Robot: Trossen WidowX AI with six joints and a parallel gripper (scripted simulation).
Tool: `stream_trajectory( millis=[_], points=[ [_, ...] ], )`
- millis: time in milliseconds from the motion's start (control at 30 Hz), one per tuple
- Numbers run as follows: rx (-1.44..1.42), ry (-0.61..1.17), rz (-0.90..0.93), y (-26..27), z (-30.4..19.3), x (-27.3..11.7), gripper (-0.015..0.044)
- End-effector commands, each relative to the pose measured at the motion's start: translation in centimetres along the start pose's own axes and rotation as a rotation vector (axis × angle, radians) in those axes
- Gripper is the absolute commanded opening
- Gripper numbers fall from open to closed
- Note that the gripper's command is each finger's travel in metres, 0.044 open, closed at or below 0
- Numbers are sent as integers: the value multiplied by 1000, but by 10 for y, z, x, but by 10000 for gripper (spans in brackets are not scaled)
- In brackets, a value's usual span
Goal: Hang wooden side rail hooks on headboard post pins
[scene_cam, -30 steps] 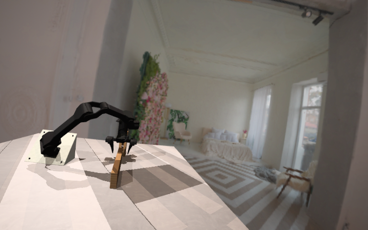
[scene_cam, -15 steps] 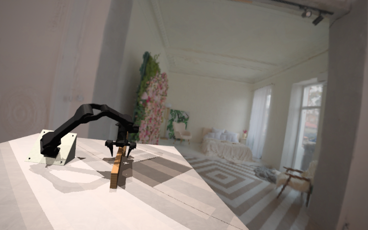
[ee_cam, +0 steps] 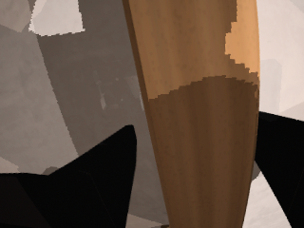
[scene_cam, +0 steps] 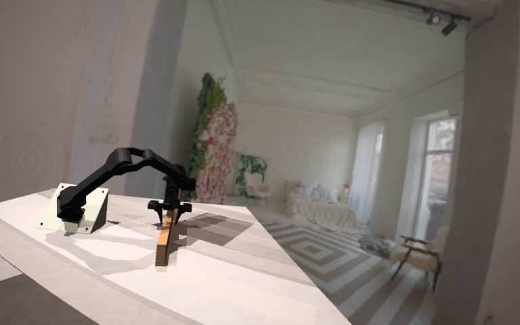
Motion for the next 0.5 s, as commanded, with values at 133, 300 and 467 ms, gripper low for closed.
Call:
stream_trajectory(
  millis=[133, 300, 467],
  points=[
    [-6, -4, 2, 0, 0, 0, 92],
    [-6, -4, 2, 0, 0, 0, 39],
    [-6, -4, 2, 0, 0, 0, 0]
  ],
)
Point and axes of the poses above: the point midway between the two fingers, 35 mm back from their tips, its own x axis out along the fingers, its own y axis across the jaws, z = x × y, the point moved 1 cm from there along -x, back along the fingers, and after that the axes turned 10 degrees about -x, right-handed, at the moved point
